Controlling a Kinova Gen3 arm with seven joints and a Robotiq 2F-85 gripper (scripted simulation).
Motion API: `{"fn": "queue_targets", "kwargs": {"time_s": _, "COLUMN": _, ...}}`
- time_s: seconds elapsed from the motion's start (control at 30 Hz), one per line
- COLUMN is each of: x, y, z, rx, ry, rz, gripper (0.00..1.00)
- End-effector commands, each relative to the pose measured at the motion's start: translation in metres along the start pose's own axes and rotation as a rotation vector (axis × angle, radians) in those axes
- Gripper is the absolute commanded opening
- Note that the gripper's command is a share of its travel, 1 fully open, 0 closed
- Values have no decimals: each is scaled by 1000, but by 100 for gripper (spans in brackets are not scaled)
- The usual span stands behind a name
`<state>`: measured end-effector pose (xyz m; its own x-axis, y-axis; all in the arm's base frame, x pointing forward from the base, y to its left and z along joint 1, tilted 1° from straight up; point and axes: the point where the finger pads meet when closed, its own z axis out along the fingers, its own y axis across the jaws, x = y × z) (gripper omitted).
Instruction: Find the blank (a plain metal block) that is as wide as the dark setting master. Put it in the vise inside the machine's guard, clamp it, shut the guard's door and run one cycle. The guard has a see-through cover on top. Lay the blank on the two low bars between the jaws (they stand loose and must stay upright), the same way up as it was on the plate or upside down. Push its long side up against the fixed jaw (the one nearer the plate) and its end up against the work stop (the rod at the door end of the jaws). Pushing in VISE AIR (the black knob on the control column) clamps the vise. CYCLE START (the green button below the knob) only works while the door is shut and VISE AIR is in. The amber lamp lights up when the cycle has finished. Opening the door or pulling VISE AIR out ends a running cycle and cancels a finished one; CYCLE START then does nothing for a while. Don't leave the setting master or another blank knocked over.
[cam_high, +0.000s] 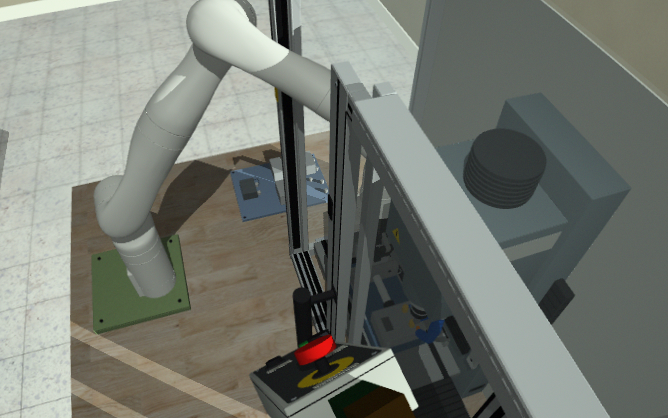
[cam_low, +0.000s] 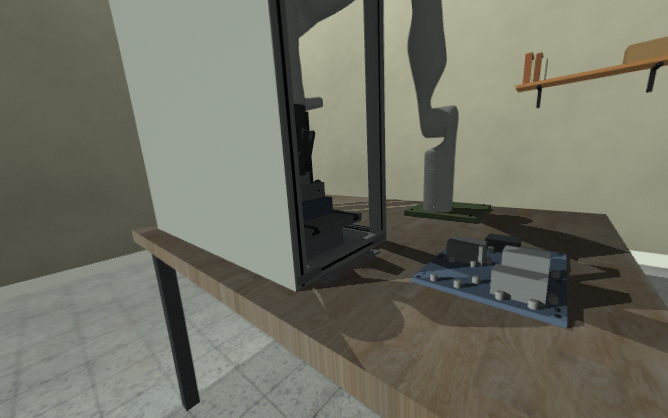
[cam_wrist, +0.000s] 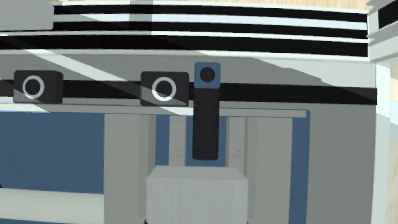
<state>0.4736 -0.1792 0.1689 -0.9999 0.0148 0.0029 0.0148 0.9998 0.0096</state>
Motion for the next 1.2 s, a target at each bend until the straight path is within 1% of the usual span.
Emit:
{"fn": "queue_targets", "kwargs": {"time_s": 0.0, "x": -1, "y": 0, "z": 1, "rx": -2, "ry": -6, "rz": -1, "gripper": 10}}
{"fn": "queue_targets", "kwargs": {"time_s": 1.17, "x": -2, "y": 0, "z": 3, "rx": -2, "ry": -6, "rz": -1, "gripper": 10}}
